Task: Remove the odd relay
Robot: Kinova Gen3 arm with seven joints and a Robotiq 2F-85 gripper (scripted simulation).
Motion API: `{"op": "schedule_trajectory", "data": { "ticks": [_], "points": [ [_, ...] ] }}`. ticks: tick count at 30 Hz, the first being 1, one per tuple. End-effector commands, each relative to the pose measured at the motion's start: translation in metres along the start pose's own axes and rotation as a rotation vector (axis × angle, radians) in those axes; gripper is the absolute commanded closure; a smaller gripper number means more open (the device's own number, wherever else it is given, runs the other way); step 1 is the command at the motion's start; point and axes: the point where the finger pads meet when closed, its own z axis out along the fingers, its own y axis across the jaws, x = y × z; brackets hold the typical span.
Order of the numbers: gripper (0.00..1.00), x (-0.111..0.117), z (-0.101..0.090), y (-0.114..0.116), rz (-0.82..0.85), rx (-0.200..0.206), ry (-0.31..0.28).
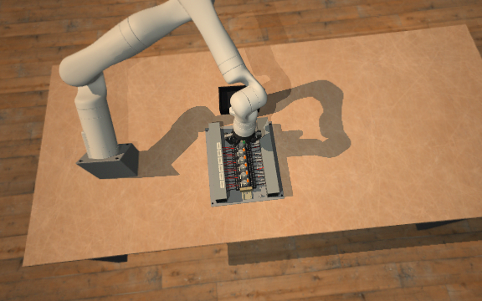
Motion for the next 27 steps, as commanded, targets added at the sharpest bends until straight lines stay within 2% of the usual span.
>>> {"op": "schedule_trajectory", "data": {
  "ticks": [1,27],
  "points": [
    [1.0,-0.0004,-0.0013,0.0004,0.0,-0.007,-0.001],
    [1.0,-0.0004,-0.0014,-0.0005,0.0,-0.039,-0.001]
  ]
}}
